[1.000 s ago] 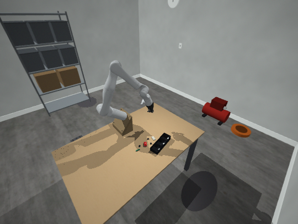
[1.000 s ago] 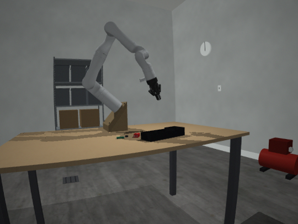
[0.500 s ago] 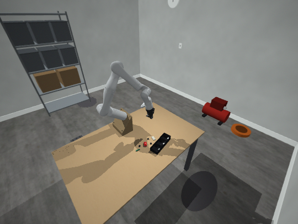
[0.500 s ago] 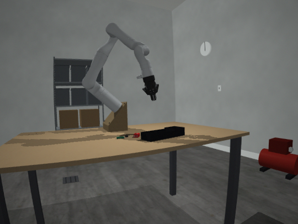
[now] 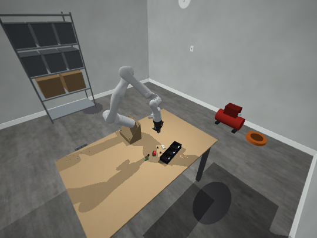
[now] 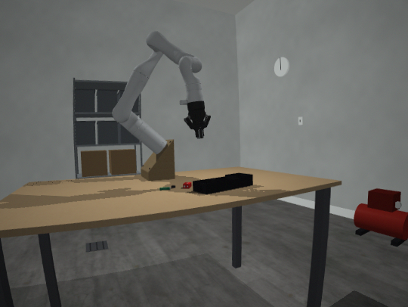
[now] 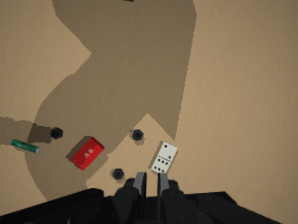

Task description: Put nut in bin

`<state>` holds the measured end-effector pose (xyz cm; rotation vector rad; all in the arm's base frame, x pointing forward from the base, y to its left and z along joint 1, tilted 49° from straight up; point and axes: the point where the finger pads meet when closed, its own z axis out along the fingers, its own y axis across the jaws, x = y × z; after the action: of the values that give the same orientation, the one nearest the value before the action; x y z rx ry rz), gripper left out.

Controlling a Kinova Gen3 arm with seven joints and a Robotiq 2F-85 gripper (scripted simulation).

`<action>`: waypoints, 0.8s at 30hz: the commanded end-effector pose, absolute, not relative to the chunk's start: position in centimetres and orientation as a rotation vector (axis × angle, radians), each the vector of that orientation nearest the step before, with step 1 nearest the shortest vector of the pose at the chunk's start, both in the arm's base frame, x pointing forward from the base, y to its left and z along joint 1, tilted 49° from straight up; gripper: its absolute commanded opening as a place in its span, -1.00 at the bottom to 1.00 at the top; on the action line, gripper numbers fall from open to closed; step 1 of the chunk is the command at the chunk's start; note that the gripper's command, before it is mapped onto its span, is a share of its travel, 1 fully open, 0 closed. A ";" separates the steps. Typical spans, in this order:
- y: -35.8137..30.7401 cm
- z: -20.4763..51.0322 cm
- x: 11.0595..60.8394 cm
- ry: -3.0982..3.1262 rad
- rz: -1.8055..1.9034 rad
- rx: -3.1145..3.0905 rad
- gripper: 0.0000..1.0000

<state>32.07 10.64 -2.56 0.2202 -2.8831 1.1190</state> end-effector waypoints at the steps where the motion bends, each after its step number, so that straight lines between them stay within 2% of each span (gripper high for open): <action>1: 9.3 -1.4 33.1 -2.870 1.192 0.155 -0.82; 10: 5.2 3.4 36.1 -2.850 1.303 0.060 -0.82; 22: 5.4 3.2 36.0 -2.853 1.298 0.051 -0.82; 24: 4.7 1.9 37.3 -2.904 1.313 -0.110 -0.82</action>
<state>36.23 5.44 2.77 0.0048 -2.8715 1.2982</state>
